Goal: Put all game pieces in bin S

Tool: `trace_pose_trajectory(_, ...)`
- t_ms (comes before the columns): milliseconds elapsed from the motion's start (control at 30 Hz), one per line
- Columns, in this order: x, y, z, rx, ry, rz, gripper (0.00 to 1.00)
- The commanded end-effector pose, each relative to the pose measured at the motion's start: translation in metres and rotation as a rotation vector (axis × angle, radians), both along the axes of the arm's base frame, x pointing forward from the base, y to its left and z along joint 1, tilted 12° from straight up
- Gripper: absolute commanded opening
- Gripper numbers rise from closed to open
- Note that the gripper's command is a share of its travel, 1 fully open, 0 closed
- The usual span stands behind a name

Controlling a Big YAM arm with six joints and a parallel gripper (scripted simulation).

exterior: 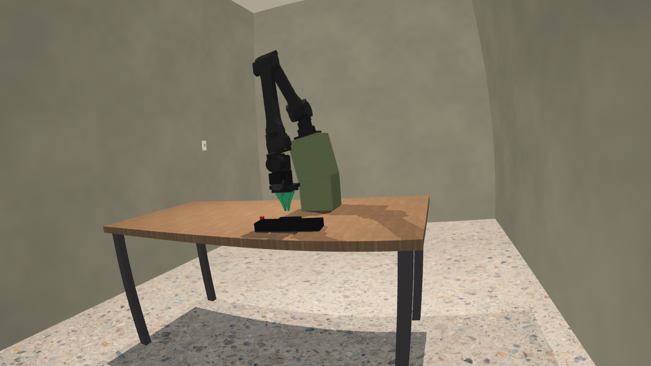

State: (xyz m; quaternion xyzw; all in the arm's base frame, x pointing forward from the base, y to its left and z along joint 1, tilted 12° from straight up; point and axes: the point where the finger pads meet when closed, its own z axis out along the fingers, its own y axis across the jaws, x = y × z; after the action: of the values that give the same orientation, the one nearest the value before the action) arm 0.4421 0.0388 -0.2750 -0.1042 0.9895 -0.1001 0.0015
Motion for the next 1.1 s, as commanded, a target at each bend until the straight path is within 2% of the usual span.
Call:
trace_pose_trajectory(0,0.012,-0.005,-0.009,0.004,-0.024,-0.006,0.09)
trace_pose_trajectory(633,0.011,-0.014,-0.054,0.002,-0.02,-0.002,0.09)
trace_pose_trajectory(733,0.008,-0.014,-0.054,0.001,-0.007,0.0,0.09)
trace_pose_trajectory(800,0.02,-0.01,-0.042,0.004,-0.032,0.004,0.09)
trace_pose_trajectory(1067,0.02,-0.011,-0.039,0.004,-0.029,0.001,0.09)
